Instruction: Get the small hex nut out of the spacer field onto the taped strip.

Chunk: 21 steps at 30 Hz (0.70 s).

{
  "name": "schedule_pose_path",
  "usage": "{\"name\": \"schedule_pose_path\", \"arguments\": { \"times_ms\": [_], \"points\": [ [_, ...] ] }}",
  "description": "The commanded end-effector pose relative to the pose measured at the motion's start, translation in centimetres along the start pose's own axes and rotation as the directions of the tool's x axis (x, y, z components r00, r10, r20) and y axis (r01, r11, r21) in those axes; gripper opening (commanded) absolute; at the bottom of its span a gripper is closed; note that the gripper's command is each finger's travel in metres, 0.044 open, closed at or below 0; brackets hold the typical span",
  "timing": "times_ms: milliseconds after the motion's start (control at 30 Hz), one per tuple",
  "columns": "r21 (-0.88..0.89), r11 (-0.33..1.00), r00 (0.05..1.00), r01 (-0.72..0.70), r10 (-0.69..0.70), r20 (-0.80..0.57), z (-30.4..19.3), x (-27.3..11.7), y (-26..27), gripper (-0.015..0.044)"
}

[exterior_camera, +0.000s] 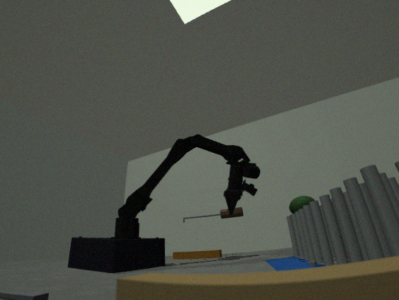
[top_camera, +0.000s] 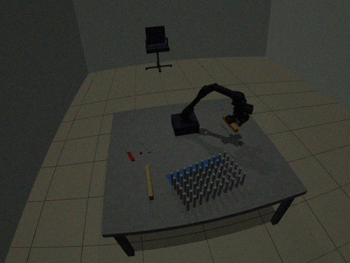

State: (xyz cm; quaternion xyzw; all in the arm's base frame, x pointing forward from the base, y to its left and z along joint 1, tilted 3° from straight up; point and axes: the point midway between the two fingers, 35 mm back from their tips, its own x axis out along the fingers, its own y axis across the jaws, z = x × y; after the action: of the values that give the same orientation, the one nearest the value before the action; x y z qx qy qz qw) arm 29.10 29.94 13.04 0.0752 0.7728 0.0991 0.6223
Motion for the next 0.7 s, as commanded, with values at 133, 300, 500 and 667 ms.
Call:
{"name": "schedule_pose_path", "arguments": {
  "times_ms": [133, 300, 500, 667],
  "points": [
    [-0.007, 1.000, 1.000, -0.006, 0.006, -0.003, 0.3, 0.7, 0.0, 0.0000],
    [-0.007, 1.000, 1.000, -0.006, 0.006, -0.003, 0.5, 1.1, -0.1, 0.0000],
    [-0.007, 1.000, 1.000, -0.006, 0.006, -0.003, 0.7, 1.7, -0.2, 0.0000],
    [-0.007, 1.000, 1.000, -0.006, 0.006, -0.003, 0.9, 2.1, -0.3, 0.0000]
  ]
}}
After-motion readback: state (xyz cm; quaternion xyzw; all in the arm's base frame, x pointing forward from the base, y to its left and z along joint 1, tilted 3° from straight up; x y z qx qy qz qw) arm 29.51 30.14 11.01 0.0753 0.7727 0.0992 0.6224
